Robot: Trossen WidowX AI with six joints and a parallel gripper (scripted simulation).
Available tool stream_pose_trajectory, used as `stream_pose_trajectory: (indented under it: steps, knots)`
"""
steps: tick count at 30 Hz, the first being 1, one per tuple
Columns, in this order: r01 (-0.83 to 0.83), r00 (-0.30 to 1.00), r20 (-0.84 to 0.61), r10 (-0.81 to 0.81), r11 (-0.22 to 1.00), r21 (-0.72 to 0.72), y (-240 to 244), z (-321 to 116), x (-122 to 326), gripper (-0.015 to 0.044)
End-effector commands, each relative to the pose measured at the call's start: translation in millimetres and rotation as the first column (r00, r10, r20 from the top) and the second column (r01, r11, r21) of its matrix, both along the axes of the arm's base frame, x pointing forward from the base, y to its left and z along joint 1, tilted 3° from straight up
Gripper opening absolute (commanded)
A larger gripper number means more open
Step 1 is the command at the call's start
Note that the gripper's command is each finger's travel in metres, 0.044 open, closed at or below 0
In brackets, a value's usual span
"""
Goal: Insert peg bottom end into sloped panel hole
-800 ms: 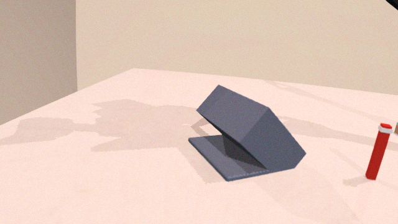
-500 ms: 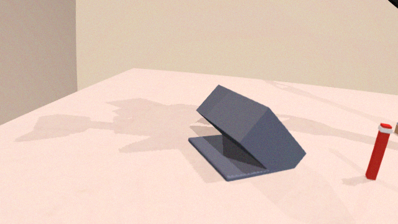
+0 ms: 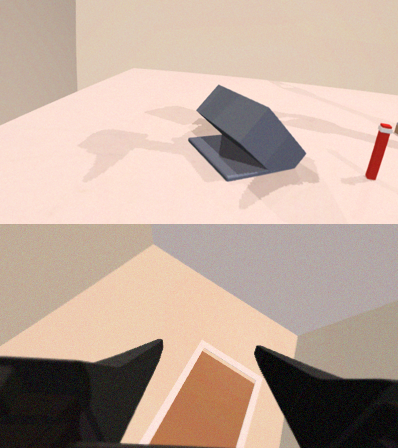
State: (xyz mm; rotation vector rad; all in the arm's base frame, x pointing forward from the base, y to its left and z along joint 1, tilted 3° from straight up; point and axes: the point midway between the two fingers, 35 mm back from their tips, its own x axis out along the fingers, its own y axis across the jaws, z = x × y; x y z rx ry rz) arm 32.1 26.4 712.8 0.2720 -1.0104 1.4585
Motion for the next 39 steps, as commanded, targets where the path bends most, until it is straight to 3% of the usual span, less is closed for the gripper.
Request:
stream_pose_trajectory:
  steps: [1,16,36,39]
  knots:
    - [0.066,0.995,0.078,-0.063,0.997,-0.039,20,-7,-17,0.0440]
    - [0.328,0.899,0.355,-0.255,0.931,-0.162,100,-43,-52,0.0440]
    - [0.614,0.693,0.638,-0.337,0.740,-0.275,191,-111,-42,0.0440]
    - [0.616,0.703,0.628,-0.333,0.726,-0.305,198,-117,-39,0.0440]
